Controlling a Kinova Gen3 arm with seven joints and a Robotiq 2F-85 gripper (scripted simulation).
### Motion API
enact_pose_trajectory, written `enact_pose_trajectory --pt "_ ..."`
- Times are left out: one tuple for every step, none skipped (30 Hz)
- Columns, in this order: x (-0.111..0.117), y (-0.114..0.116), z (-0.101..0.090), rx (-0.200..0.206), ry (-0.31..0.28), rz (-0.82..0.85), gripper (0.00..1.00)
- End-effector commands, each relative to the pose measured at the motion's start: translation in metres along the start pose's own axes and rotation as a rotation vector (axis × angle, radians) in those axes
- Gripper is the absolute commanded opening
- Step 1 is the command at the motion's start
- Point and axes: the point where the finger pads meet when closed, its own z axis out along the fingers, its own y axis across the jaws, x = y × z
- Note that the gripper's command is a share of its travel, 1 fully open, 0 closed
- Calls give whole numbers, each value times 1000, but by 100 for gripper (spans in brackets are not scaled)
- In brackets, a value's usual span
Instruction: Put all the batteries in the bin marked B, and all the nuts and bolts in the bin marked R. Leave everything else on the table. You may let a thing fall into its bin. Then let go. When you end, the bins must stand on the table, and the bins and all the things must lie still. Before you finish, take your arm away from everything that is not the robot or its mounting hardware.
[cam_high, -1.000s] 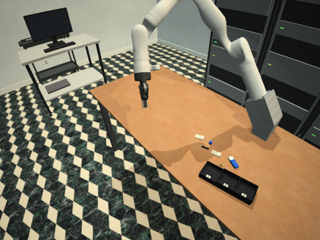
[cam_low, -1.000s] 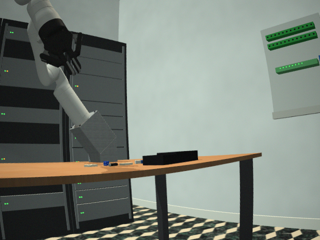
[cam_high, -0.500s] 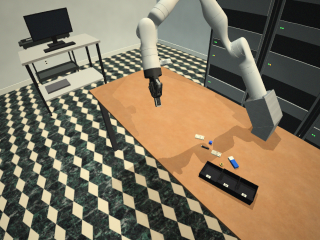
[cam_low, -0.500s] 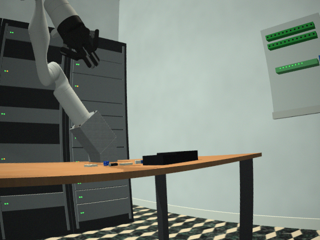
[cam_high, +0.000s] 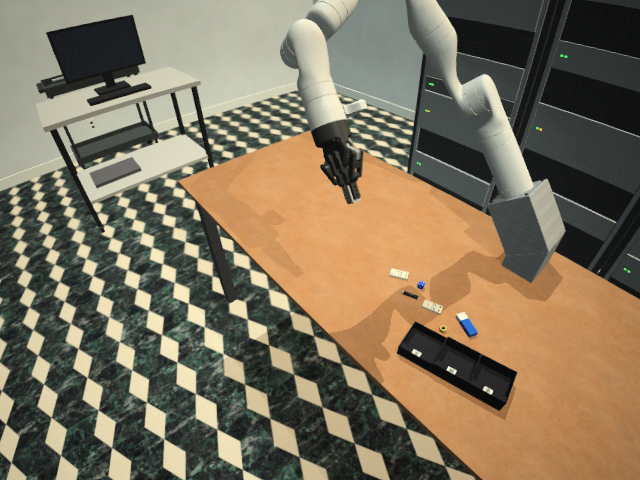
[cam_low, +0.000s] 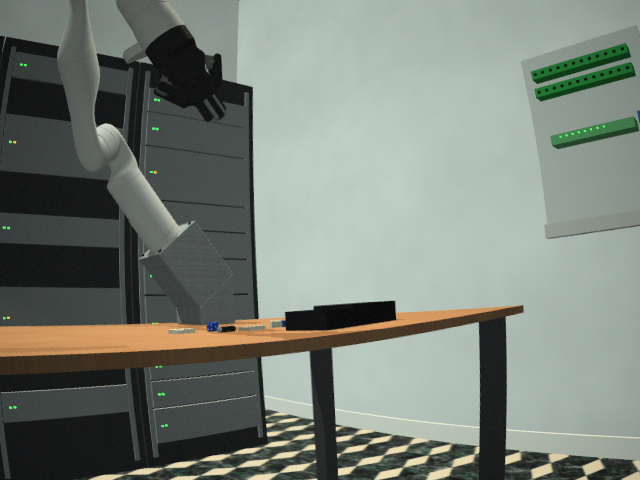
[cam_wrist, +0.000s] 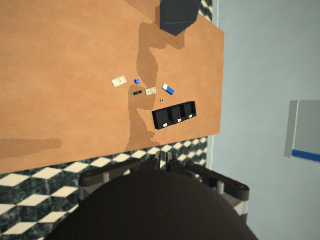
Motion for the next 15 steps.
enact_pose_trajectory --pt "6 18 -2 -19 21 -39 9" --pt "10 25 -2 -19 21 -39 9" --pt "15 32 -3 -19 21 -39 9" --pt "19 39 -3 -19 21 -39 9" --pt "19 39 -3 -19 21 -39 9" --pt "19 39 -3 -19 21 -39 9" --pt "25 45 -3 -35 49 -77 9" --pt "30 52 -4 -51 77 -115 9" --pt "35 59 -4 -66 102 -150 9" --pt "40 65 -5 -66 102 -150 9" --pt "45 72 -5 -66 102 -150 9" --pt "50 78 -6 -66 102 -150 9" --pt "56 85 -7 -66 102 -150 9" --pt "56 85 -7 -66 102 -150 9" --pt "59 85 1 -25 126 -132 9"
